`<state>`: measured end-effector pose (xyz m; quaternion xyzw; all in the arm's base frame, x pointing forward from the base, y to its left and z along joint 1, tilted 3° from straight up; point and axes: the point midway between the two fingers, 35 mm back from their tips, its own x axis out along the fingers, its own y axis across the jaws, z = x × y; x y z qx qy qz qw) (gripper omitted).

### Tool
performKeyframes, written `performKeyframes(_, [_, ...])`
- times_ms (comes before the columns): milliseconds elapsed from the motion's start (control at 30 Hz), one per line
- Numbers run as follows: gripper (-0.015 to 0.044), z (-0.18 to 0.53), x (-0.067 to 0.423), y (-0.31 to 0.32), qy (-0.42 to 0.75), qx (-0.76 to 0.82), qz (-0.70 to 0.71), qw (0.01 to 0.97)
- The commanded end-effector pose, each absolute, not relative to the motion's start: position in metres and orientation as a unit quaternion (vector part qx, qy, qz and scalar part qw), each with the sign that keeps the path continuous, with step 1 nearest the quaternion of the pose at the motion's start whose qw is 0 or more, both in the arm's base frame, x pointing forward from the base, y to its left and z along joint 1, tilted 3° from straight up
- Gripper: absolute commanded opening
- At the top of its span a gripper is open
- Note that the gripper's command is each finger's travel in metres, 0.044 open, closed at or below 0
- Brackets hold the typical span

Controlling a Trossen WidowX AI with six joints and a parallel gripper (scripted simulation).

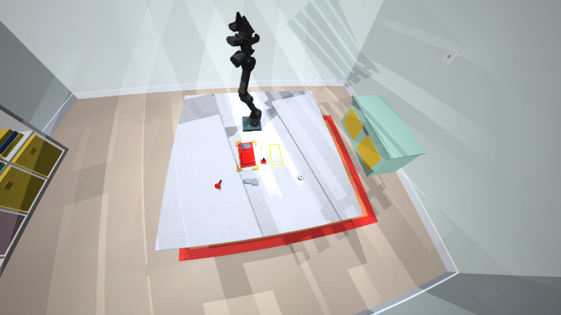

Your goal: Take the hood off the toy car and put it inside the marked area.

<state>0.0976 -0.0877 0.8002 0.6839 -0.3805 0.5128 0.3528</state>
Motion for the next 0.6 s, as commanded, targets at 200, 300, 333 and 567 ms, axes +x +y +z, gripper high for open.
performKeyframes(200, [0.0403,0.807,0.041,-0.05,-0.414,0.601,0.553,0.401])
performKeyframes(300, [0.044,0.808,0.015,-0.023,-0.427,0.553,0.572,0.43])
performKeyframes(333, [0.044,0.807,0.008,-0.014,-0.431,0.538,0.577,0.439])
performKeyframes(567, [0.044,0.795,-0.028,0.055,-0.445,0.423,0.605,0.507])
